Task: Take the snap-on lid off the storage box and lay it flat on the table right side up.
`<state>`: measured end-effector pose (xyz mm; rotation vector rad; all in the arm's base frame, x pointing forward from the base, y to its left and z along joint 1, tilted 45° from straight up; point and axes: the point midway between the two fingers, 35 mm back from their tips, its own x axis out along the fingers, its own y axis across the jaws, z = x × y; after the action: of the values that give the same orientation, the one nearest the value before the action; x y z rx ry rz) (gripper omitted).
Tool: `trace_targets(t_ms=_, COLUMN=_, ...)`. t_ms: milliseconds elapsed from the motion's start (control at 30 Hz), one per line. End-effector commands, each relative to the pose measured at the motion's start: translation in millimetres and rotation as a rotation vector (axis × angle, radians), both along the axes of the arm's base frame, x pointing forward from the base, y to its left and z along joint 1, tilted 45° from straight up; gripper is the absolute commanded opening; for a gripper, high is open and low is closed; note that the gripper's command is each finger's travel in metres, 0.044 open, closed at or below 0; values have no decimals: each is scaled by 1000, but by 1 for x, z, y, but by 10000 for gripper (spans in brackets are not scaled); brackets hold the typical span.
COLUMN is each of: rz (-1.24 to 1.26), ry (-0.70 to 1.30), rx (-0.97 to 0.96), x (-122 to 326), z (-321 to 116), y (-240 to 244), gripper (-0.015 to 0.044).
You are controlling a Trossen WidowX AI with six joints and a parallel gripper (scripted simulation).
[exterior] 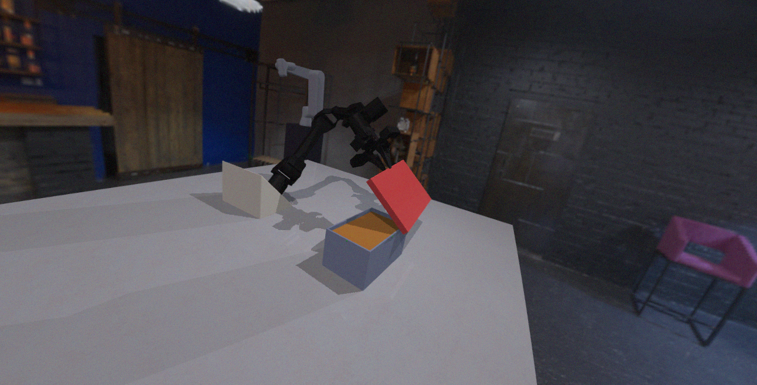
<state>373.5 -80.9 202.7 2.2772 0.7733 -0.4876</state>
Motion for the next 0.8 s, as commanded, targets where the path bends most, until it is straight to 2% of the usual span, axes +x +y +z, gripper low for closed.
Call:
trace_targets(t_ms=0, rz=-11, ry=-16, rx=-13, x=1, z=13, y=3, gripper=0)
trace_targets(t_ms=767, rz=-11, ry=-16, rx=-12, x=3, z=45, y=36, gripper=0)
